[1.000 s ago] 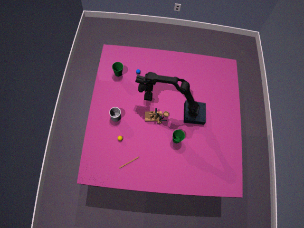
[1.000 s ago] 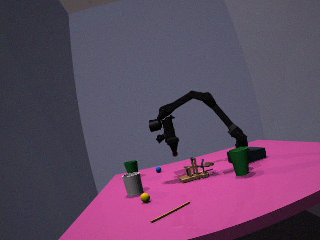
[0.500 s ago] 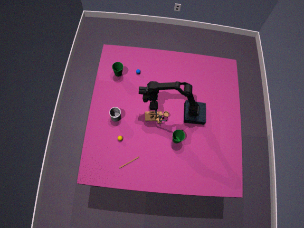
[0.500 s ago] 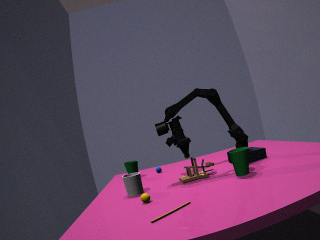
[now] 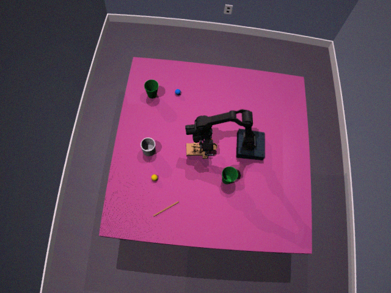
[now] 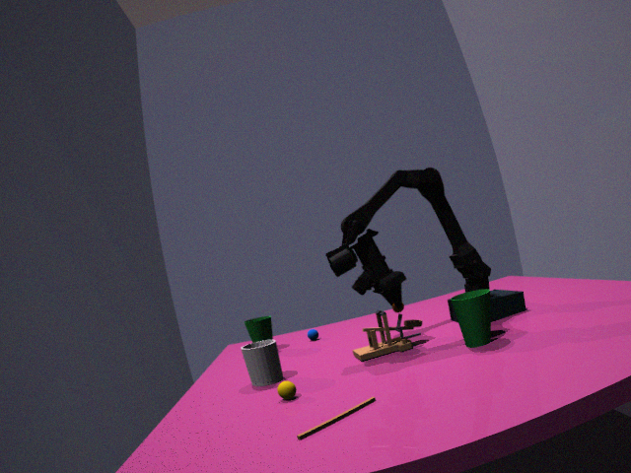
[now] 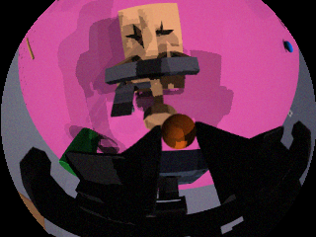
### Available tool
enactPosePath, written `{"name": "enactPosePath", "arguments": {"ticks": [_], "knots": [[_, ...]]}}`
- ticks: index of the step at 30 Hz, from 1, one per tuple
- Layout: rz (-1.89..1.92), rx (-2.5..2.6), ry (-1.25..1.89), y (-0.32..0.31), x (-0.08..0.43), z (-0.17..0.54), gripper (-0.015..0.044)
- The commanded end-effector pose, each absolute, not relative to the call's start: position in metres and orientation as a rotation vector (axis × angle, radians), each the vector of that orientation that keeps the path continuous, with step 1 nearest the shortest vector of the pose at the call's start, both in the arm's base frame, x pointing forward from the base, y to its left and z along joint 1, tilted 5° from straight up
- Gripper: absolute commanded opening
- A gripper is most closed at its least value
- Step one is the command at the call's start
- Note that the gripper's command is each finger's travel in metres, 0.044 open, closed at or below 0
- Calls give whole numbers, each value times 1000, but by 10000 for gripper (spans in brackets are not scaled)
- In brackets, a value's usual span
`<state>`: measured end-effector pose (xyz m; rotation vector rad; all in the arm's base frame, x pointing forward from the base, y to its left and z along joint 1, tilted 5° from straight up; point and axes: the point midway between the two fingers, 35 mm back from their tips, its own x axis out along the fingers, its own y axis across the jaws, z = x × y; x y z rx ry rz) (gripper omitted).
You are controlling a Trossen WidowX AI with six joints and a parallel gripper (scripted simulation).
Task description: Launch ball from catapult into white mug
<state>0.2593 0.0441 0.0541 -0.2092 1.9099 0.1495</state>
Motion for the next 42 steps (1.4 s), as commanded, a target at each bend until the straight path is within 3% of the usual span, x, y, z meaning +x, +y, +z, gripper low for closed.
{"name": "enactPosePath", "arguments": {"ticks": [1,34,42], "knots": [[147,-223,1944,51,237,53,0],[152,-241,1947,54,227,28,0],[152,-241,1947,54,227,28,210]]}}
